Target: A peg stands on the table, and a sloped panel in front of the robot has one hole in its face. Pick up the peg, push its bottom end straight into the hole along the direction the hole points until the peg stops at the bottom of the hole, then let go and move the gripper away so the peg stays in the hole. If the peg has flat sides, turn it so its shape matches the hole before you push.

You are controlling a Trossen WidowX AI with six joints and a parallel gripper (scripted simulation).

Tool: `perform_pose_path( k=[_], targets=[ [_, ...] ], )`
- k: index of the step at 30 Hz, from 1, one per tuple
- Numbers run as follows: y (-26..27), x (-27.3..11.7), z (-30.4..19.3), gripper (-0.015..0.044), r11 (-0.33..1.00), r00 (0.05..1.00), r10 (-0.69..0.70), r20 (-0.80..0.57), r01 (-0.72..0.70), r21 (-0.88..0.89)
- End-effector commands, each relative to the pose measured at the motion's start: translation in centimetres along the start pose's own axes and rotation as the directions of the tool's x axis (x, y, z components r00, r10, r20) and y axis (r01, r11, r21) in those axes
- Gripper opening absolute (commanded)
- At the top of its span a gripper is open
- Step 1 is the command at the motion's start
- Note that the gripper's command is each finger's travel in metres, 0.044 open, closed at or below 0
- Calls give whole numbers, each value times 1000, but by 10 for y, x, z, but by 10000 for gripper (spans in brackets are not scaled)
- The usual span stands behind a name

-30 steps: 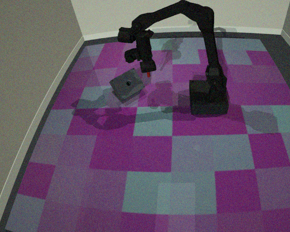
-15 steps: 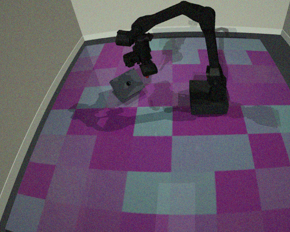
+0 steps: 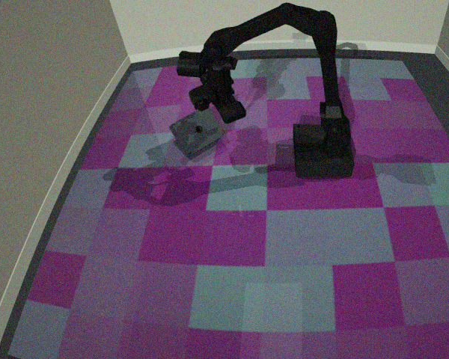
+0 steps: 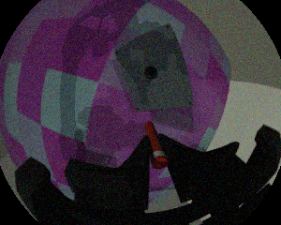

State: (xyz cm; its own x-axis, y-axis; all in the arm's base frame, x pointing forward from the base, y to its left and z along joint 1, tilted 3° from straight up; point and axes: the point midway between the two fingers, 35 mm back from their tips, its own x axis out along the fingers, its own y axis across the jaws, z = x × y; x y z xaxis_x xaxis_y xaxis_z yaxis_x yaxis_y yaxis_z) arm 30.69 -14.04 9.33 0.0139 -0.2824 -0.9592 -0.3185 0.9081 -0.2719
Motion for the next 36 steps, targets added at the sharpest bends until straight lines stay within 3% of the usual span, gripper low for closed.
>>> perform_pose_path(
  k=[1,36],
  targets=[
    [3,-2,2,0,999,1000,-28,0,28,-39],
    [26,-16,24,0,927,973,-225,43,227,-299]
  ],
)
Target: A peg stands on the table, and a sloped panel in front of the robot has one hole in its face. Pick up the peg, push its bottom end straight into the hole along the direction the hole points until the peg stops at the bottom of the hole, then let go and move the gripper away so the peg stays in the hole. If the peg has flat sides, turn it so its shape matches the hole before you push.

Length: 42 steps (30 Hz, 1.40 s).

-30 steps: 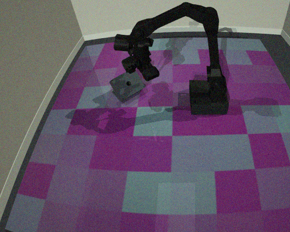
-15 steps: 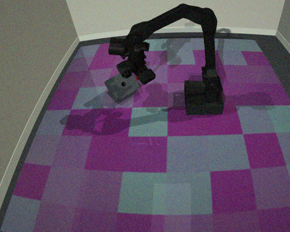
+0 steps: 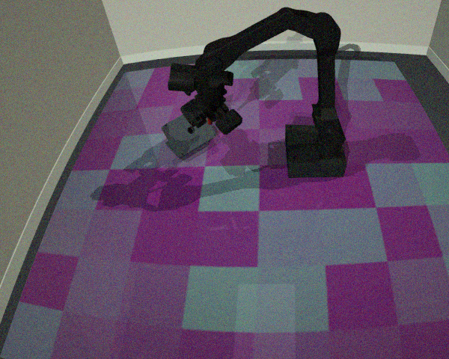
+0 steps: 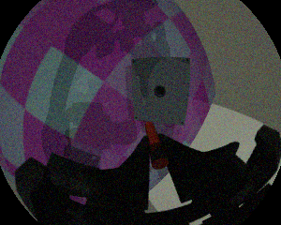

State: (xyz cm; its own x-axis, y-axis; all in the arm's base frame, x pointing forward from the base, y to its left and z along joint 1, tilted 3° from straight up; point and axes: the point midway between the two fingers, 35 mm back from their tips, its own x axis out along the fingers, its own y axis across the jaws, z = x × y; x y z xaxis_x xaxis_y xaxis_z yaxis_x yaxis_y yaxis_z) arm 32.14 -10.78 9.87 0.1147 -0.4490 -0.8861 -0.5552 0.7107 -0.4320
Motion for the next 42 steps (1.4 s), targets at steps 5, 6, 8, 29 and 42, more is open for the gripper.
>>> perform_pose_path(
  k=[5,6,8,29,42],
  targets=[
    [3,-5,5,0,997,999,-52,1,52,-64],
    [4,-6,5,0,996,998,-58,1,57,-71],
    [5,-7,7,0,994,998,-69,2,69,-85],
    [14,-21,21,0,955,981,-191,23,191,-225],
    [21,-31,30,0,916,964,-264,43,264,-302]
  ],
)
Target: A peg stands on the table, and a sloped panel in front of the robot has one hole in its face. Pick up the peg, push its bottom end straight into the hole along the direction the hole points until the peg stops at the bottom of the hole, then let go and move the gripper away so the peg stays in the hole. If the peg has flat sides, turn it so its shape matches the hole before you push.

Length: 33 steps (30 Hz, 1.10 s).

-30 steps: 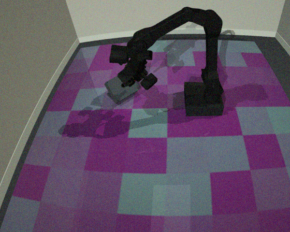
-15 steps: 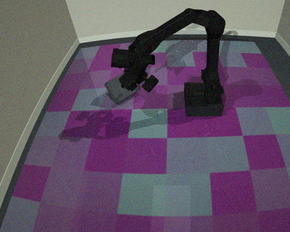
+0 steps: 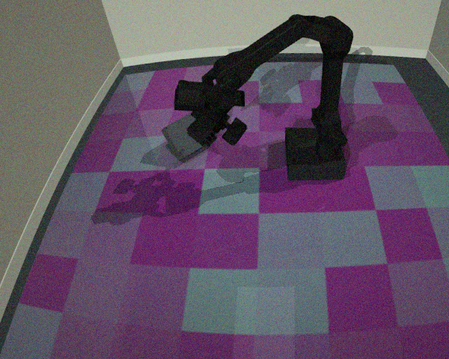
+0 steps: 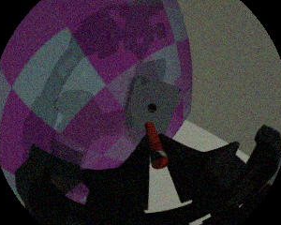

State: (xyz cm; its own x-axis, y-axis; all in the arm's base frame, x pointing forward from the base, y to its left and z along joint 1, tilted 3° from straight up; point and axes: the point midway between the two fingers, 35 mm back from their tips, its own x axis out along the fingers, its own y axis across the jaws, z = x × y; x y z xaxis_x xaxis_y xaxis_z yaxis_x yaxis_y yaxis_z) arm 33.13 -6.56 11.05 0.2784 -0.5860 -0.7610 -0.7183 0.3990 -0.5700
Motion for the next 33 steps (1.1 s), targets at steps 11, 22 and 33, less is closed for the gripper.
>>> perform_pose_path(
  k=[11,22,33],
  targets=[
    [-1,4,5,0,997,999,-50,-1,50,-53],
    [-3,18,8,0,994,997,-79,1,79,-81],
    [-4,32,10,0,988,994,-107,0,106,-108]
  ],
)
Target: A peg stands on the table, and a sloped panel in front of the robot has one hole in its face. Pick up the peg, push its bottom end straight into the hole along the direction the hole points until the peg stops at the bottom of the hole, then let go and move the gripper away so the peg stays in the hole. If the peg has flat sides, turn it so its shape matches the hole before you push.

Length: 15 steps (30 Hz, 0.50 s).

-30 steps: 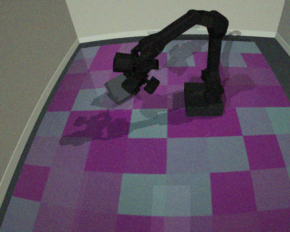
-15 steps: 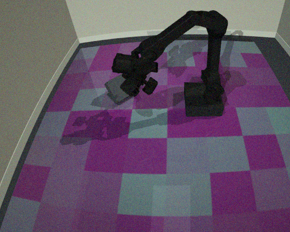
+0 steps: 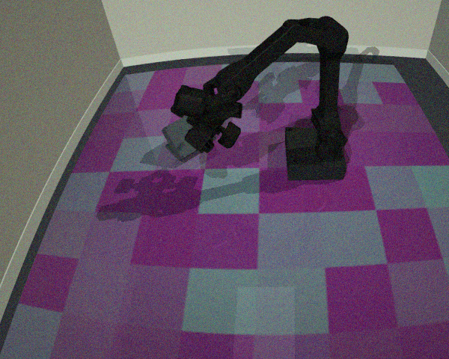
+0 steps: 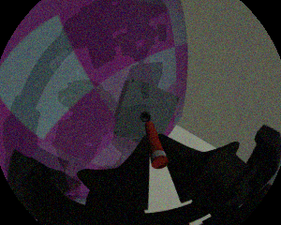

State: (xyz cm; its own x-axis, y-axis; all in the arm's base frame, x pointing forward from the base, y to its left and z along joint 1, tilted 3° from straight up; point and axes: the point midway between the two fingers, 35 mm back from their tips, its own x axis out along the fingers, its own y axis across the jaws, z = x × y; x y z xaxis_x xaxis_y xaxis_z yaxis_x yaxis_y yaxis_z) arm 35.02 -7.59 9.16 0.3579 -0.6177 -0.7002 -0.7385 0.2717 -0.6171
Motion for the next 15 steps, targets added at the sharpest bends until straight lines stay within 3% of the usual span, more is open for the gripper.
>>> perform_pose_path(
  k=[1,15],
  targets=[
    [3,7,0,0,1000,1000,-4,-10,4,-22],
    [4,14,1,0,1000,1000,-18,-14,18,-5]
  ],
)
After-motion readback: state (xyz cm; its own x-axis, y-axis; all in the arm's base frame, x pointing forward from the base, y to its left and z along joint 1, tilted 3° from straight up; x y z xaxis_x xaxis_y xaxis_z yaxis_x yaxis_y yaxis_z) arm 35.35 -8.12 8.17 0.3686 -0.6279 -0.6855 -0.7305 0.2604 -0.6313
